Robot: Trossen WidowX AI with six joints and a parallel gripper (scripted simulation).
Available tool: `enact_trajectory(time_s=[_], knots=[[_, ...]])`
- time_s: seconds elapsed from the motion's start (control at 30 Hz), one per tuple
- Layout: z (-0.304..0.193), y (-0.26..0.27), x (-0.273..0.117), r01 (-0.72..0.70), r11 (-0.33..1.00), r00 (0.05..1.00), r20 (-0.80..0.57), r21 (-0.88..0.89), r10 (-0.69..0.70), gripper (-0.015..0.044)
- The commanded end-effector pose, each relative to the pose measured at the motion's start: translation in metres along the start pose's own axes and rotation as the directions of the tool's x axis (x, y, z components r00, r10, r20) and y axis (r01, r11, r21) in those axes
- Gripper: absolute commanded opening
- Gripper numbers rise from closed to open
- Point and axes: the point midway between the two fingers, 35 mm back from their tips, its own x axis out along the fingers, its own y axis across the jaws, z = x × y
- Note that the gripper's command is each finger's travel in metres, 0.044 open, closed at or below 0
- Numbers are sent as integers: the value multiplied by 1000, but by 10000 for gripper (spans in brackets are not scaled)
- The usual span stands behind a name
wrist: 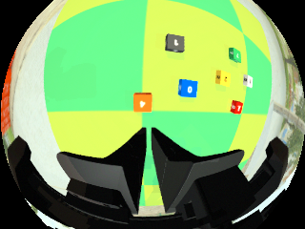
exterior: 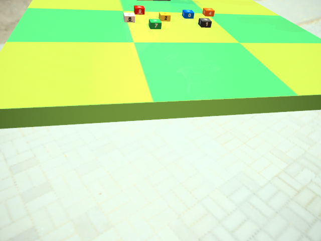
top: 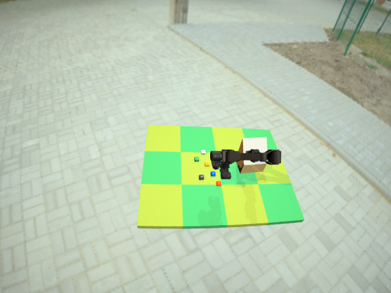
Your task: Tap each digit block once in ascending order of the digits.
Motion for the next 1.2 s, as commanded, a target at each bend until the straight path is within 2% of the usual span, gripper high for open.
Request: enact_trajectory(time_s=[0.0,0.13,0.3,0.57,0.8,1.07,1.17], knots=[[-2,2,-13,-7,1000,1000,-2,-5,7,20],[13,-10,-16,3,1000,1000,3,-4,-3,20],[56,-62,-25,26,1000,1000,11,1,-26,20],[97,-172,-29,34,999,999,9,5,-34,20],[96,-278,-17,11,1000,1000,5,-5,-11,20],[94,-288,-16,9,1000,1000,5,-10,-9,20],[97,-289,15,10,1000,1000,6,-10,-9,20]])
